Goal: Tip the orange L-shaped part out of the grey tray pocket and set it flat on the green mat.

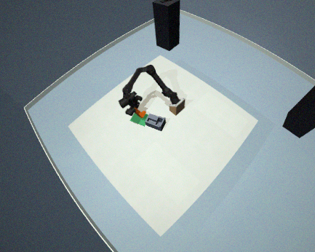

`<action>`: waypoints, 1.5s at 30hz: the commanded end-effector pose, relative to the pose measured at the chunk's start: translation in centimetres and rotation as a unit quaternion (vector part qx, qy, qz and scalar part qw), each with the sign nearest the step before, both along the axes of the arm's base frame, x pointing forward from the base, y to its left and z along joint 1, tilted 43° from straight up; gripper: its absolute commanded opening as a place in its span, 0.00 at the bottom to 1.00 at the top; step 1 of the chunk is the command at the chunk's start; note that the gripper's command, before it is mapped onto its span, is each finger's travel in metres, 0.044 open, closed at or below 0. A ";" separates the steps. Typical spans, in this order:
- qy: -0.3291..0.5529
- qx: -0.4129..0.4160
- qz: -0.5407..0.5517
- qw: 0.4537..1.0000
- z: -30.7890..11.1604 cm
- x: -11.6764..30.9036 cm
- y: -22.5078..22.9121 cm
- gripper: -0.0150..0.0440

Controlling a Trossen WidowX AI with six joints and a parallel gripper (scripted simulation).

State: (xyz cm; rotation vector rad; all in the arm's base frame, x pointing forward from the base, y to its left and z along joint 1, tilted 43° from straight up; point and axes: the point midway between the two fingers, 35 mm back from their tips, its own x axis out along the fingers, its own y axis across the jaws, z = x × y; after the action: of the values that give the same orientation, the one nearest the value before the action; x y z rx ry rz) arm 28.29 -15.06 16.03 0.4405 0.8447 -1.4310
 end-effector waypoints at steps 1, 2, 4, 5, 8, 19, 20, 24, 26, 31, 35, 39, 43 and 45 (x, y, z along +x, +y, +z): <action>0.004 -0.001 0.001 1.000 -0.6 -0.2 -0.5 0.25; 0.004 -0.001 0.001 1.000 -0.7 -0.2 -0.6 0.25; 0.004 -0.001 0.001 1.000 -0.9 -0.2 -0.8 0.25; 0.004 -0.001 0.001 1.000 -1.1 -0.2 -0.9 0.25; 0.004 -0.001 0.001 1.000 -1.4 -0.3 -1.3 0.25; 0.004 -0.002 0.001 1.000 -2.7 -0.4 -2.5 0.25; 0.004 -0.002 0.001 1.000 -2.8 -0.4 -2.6 0.25; 0.004 -0.002 0.001 1.000 -2.9 -0.5 -2.7 0.25; 0.004 -0.002 0.001 1.000 -2.9 -0.5 -2.7 0.25; 0.004 -0.002 0.001 1.000 -2.9 -0.5 -2.7 0.25; 0.004 -0.002 0.001 1.000 -2.9 -0.5 -2.7 0.25; 0.003 -0.004 -0.001 1.000 -2.8 -0.5 -2.7 0.34; 0.003 -0.004 -0.001 1.000 -2.8 -0.5 -2.7 0.52; 0.003 -0.004 -0.001 1.000 -2.8 -0.5 -2.7 0.61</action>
State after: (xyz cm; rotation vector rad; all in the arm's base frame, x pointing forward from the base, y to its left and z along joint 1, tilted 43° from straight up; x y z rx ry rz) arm 27.82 -17.73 13.24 0.4323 0.8432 -1.4364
